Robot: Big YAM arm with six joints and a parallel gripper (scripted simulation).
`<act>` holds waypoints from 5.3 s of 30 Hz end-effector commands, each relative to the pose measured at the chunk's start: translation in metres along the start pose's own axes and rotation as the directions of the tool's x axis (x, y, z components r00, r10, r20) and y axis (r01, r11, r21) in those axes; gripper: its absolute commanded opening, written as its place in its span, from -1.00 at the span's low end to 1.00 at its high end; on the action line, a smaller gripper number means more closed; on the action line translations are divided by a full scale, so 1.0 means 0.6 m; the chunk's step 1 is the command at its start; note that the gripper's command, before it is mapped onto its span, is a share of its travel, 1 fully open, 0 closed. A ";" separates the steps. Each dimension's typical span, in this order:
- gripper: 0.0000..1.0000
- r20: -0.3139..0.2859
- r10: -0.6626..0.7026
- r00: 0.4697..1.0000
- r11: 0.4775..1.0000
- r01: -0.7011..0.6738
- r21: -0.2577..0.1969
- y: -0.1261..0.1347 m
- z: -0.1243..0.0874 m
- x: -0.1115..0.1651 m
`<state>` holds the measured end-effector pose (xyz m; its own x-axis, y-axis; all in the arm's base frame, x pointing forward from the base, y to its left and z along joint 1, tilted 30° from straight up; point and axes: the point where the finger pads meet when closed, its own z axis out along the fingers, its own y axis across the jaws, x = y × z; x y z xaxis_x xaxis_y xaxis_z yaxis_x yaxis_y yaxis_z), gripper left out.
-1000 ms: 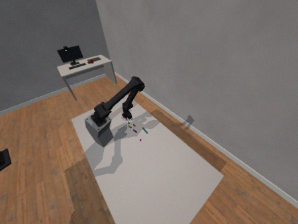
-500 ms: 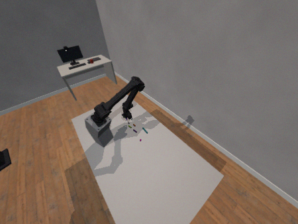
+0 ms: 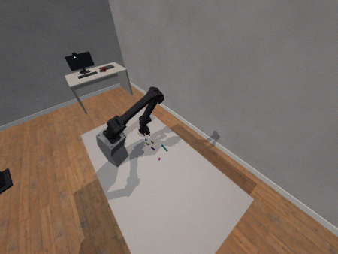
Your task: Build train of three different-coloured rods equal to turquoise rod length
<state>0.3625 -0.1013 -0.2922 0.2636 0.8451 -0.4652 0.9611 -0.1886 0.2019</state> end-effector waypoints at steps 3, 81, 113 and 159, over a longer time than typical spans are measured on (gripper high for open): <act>-0.53 0.004 0.006 1.000 1.000 -0.006 0.009 -0.007 0.023 -0.007; -0.53 0.005 0.007 1.000 1.000 -0.007 0.014 -0.014 0.091 -0.007; -0.53 0.005 0.007 1.000 1.000 -0.007 0.014 -0.014 0.091 -0.007; -0.53 0.006 0.015 1.000 1.000 -0.016 0.015 -0.020 0.089 -0.002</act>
<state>0.3625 -0.1237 -0.3353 0.2649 0.8440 -0.4663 0.9614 -0.1937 0.1956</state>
